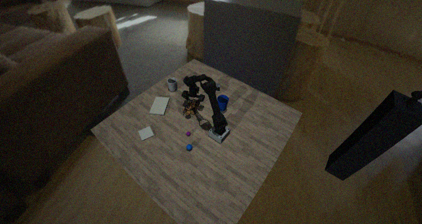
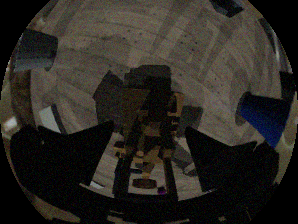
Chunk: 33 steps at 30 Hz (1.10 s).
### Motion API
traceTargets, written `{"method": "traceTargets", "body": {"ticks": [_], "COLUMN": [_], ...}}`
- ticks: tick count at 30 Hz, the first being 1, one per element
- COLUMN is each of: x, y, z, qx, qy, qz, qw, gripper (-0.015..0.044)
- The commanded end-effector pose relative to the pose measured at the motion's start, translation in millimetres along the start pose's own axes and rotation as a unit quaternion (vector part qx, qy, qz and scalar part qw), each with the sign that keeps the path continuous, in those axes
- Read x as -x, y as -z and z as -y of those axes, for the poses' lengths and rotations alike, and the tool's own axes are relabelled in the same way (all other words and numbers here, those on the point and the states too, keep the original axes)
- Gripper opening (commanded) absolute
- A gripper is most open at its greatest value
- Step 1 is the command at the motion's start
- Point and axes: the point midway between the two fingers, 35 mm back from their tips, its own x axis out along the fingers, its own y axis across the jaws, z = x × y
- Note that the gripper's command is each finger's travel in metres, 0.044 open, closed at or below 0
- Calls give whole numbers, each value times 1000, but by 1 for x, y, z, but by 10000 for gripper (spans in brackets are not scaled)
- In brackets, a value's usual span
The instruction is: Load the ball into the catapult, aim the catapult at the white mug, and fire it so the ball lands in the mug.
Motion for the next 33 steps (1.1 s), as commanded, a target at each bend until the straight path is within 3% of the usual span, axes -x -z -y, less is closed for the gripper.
{"method": "traceTargets", "body": {"ticks": [1, 2, 13, 19, 23, 33], "x": [-6, -6, -2, -2, 36, 47], "y": [1, 1, 0, 0, 0, 0], "z": [1, 1, 0, 0, 0, 0], "qx": [-1, -1, 0, 0, 0, 57], "qy": [2, 2, 1, 1, 2, 2], "qz": [-1, -1, -1, -1, -1, -1], "qw": [1000, 1000, 1000, 1000, 1000, 998], "gripper": [440, 440, 151, 111, 6, 0]}}
